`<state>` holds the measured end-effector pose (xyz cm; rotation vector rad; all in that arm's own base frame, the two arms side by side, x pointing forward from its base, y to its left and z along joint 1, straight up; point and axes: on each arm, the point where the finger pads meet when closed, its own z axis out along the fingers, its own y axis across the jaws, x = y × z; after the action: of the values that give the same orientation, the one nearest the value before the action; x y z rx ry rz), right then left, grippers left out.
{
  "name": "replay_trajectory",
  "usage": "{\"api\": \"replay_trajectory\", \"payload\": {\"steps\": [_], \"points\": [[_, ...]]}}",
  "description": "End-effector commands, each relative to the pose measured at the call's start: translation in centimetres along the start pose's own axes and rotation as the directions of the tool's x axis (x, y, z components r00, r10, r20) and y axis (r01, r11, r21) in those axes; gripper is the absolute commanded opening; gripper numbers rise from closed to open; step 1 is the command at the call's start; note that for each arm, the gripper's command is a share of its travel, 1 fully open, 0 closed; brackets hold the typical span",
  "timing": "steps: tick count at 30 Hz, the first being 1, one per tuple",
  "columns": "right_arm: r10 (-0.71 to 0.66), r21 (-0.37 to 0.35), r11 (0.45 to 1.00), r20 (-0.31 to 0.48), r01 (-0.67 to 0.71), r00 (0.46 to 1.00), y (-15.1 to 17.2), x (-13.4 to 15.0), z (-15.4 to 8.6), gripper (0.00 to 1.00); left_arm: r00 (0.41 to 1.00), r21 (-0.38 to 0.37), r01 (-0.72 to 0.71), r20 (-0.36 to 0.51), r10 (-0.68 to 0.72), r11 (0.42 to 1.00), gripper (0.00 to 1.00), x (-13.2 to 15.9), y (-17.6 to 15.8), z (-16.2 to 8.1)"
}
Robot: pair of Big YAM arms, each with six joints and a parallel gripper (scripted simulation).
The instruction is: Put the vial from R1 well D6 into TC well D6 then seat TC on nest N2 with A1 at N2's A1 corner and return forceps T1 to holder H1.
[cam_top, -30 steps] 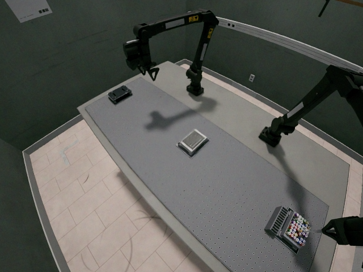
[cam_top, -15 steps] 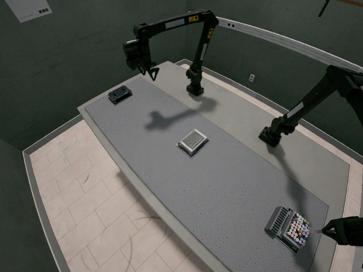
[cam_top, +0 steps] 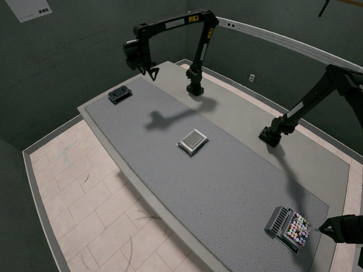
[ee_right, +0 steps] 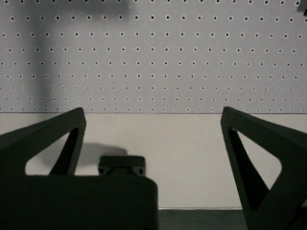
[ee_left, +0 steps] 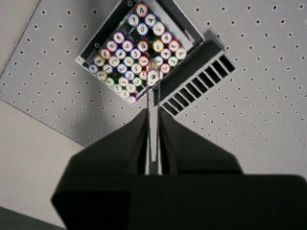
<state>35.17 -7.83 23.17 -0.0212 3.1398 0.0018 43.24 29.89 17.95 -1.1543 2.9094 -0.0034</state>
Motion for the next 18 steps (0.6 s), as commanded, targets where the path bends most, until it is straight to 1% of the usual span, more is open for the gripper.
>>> {"api": "replay_trajectory", "payload": {"steps": [1,18], "points": [[0.009,0.009,1.0,0.033,-0.009,0.999,-0.2,-0.7,-1.2,1.0,0.999,0.005,0.008,0.05,-0.008,1.0,0.09,0.1,-0.9,-1.7],[0.009,0.009,1.0,0.033,-0.009,0.999,-0.2,-0.7,-1.2,1.0,0.998,0.005,0.008,0.058,-0.008,1.0,0.09,2.0,-2.4,-1.7]]}}
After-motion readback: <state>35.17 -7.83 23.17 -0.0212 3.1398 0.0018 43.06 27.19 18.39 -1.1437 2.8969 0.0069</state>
